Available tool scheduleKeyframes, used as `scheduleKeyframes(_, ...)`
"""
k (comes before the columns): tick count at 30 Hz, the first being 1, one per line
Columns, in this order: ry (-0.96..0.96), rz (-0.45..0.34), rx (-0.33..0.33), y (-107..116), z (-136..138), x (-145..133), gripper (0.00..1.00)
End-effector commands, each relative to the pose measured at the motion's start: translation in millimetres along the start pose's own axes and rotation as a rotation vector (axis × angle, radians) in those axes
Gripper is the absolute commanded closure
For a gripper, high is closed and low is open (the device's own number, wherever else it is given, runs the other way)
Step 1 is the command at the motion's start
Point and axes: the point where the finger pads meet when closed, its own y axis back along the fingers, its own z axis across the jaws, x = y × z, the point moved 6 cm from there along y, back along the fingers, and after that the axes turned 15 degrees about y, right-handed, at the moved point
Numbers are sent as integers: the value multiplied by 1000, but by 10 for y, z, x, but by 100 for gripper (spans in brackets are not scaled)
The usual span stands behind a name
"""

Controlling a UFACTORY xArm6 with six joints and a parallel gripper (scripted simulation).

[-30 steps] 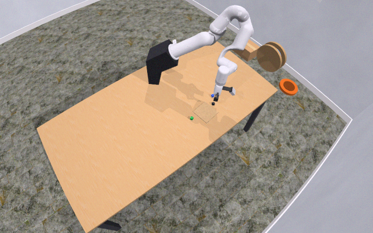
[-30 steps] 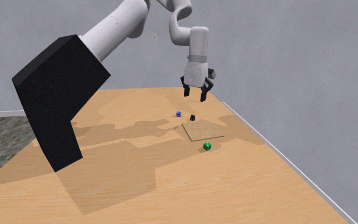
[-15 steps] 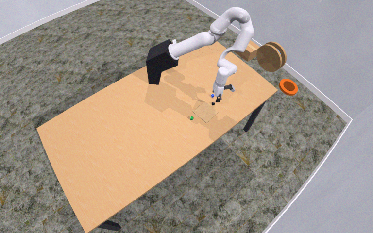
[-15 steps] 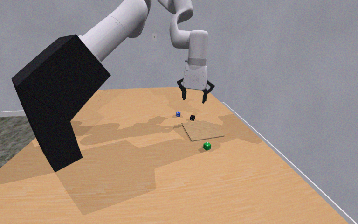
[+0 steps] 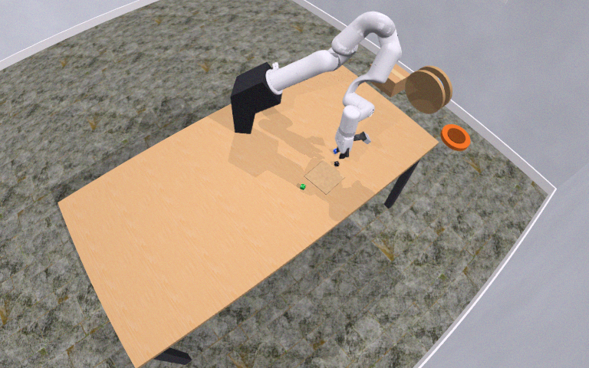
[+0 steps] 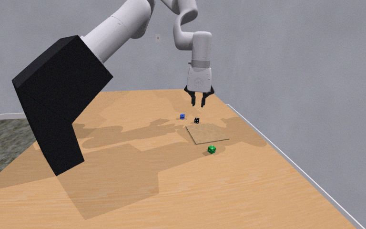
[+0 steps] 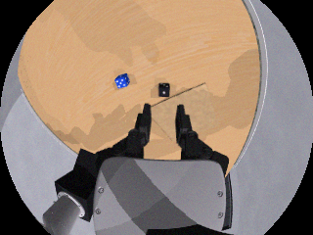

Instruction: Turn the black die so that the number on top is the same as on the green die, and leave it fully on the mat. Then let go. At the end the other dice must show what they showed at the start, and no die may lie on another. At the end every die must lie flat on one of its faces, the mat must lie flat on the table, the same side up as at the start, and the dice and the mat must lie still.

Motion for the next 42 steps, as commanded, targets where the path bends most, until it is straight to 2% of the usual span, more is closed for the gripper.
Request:
scheduleKeyframes(1,1,0,-2,3,4,1,64)
scheduleKeyframes(30,1,0,-2,-3,4,1,64)
scheduleKeyframes(42,1,1,-2,-86,3,-2,64)
